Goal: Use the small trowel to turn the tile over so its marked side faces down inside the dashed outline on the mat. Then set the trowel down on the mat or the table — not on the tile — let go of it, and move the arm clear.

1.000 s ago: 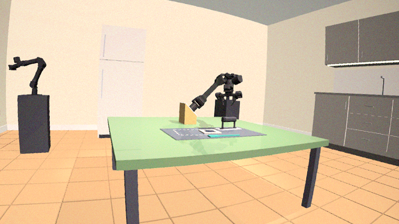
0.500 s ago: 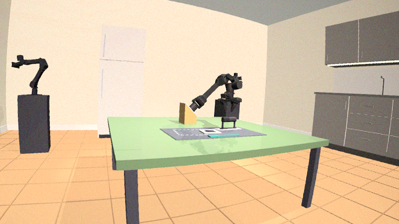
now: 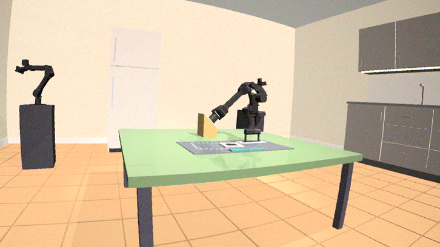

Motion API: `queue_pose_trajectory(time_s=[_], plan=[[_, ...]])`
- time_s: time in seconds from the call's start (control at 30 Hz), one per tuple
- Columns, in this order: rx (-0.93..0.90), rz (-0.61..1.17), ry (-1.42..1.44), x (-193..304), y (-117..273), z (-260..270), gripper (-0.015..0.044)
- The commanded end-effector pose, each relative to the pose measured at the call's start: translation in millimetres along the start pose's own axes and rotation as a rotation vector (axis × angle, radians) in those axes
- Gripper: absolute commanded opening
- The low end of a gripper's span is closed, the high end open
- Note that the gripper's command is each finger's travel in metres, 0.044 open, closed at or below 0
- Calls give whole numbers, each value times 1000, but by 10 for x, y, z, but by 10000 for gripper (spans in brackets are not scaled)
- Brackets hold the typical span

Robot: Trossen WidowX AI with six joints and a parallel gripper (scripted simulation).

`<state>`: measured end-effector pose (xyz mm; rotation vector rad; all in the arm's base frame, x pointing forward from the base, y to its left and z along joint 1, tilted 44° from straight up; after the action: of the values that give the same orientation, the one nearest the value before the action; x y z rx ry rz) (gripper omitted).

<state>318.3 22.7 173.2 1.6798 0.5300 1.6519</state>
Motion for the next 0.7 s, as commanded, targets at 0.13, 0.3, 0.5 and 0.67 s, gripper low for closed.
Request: queue_pose_trajectory(time_s=[0.13, 0.3, 0.5, 0.67], plan=[[5, 7, -8, 7, -105, 1, 270], [7, 7, -7, 5, -188, 3, 270], [8, 6, -6, 5, -286, 2, 270], [10, 7, -5, 5, -368, -1, 270]])
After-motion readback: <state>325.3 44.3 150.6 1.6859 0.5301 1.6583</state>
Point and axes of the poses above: the point midway between the two fingers, 35 mm back from their tips, its own y axis back along the fingers, its own z axis across the jaws, x = y × z, the point moved 2 cm from there along y, back along the fingers, and after that the axes turned 2 degrees about -y, right-handed, at the moved point
